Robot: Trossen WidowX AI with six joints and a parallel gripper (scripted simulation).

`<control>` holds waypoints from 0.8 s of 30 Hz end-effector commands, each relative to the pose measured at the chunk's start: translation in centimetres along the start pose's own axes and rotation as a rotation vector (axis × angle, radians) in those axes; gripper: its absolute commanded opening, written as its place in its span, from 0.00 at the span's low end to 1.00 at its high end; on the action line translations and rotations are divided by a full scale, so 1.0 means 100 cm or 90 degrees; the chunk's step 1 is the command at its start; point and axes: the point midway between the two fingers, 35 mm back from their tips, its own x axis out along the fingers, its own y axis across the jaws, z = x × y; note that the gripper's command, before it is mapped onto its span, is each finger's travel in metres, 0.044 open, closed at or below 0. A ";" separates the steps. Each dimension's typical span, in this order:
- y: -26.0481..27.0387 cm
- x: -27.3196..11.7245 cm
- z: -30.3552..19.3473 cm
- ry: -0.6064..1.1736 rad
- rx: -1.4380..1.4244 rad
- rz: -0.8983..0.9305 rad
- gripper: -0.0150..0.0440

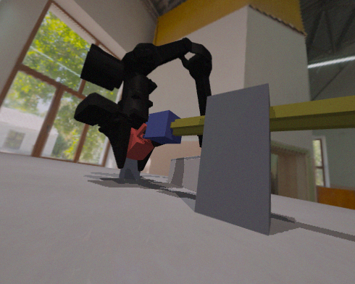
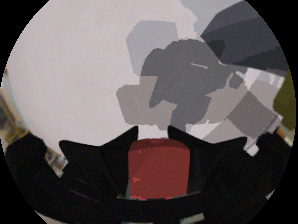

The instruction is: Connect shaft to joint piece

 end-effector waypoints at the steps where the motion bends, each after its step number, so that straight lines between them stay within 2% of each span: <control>1: 0.000 0.001 -0.001 0.003 0.002 0.000 0.56; 16: 0.000 0.001 -0.001 0.003 0.002 0.000 0.56; 18: 0.000 0.000 0.000 0.000 0.000 0.000 0.50; 23: 0.000 0.000 0.000 0.000 0.000 0.000 0.50; 24: 0.000 0.000 0.000 0.000 0.000 0.000 0.46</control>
